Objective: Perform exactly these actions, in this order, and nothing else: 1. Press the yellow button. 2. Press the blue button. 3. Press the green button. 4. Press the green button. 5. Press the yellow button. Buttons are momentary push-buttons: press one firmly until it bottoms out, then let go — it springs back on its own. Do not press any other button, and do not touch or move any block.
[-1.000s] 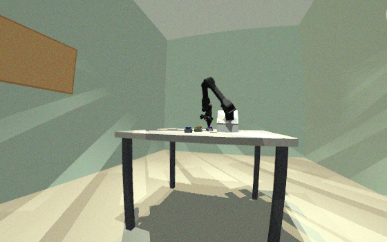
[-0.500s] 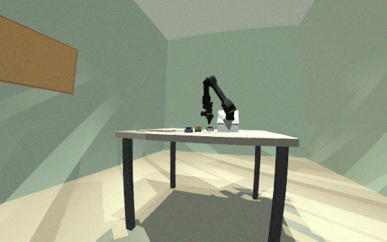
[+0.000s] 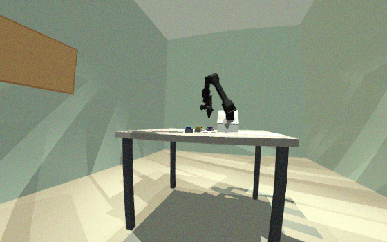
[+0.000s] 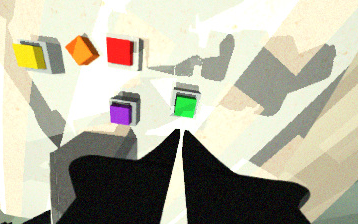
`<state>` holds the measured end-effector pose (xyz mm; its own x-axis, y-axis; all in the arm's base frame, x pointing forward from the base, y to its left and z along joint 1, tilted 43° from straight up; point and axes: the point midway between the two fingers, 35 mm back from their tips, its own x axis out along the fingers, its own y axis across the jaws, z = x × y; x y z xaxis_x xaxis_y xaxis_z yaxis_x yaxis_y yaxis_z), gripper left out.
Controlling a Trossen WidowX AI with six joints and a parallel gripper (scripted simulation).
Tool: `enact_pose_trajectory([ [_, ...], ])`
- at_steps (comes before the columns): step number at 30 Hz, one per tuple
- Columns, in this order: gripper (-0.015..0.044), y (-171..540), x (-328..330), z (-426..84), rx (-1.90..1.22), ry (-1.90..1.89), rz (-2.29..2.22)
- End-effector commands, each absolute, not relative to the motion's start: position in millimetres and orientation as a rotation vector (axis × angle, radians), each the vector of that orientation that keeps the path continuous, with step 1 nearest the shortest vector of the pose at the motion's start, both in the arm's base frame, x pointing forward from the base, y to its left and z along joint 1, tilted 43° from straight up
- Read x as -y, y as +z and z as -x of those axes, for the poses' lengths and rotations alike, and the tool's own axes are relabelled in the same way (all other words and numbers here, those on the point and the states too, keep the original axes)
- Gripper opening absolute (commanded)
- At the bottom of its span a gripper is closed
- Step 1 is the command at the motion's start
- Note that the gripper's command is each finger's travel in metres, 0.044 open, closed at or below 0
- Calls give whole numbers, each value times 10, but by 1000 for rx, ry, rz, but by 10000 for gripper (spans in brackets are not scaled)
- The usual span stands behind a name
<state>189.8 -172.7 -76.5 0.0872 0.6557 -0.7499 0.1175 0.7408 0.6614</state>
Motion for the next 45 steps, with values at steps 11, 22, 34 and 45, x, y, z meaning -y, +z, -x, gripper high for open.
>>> enact_pose_trajectory([
  [11, 20, 573, 415, -2585, -1447, 435, -669],
  [22, 20, 896, -31, -2540, -1438, 473, -676],
  [34, 20, 443, -450, -2597, -1437, 475, -678],
  [45, 20, 317, -563, -2617, -1437, 475, -678],
])
